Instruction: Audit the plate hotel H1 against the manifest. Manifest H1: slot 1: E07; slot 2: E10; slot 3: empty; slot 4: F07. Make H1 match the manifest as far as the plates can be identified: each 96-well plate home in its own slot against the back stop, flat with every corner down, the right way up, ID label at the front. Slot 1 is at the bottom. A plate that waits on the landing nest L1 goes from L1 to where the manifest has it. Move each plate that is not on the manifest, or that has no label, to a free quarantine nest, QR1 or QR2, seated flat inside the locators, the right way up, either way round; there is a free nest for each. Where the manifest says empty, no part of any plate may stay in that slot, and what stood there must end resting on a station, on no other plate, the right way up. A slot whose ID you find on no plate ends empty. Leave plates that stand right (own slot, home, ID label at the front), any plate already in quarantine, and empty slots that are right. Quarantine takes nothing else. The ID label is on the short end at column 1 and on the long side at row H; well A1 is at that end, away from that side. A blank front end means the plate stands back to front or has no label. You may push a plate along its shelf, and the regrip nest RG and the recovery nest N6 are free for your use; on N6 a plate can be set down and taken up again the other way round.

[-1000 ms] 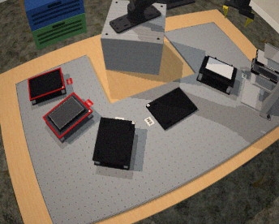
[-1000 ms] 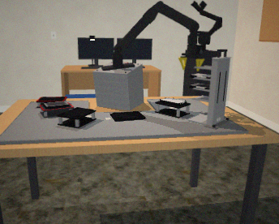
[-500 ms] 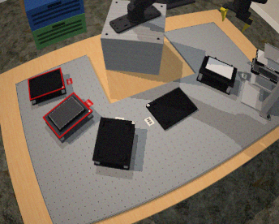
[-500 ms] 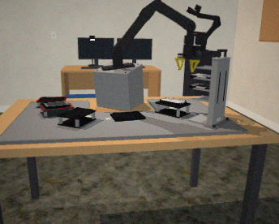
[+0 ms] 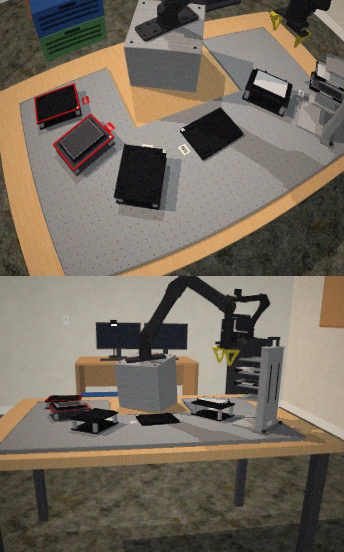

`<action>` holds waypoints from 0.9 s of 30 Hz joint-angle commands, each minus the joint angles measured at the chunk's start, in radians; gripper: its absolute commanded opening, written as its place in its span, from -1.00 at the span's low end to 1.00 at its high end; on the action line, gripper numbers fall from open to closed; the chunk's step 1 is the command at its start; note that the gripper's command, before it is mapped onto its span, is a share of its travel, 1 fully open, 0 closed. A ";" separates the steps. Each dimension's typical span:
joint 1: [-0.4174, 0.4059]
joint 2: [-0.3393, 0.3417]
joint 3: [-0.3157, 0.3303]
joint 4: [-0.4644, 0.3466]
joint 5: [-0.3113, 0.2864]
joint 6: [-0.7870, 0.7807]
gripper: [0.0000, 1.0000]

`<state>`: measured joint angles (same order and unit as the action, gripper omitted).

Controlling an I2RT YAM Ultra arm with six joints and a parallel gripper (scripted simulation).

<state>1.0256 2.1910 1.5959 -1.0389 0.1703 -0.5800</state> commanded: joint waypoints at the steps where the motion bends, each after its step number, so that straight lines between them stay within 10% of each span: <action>1: -0.017 -0.059 -0.028 0.030 0.000 0.090 1.00; 27: -0.189 -0.181 -0.170 0.078 0.001 0.428 1.00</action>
<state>0.8574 2.0552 1.4422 -0.9779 0.1722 -0.2165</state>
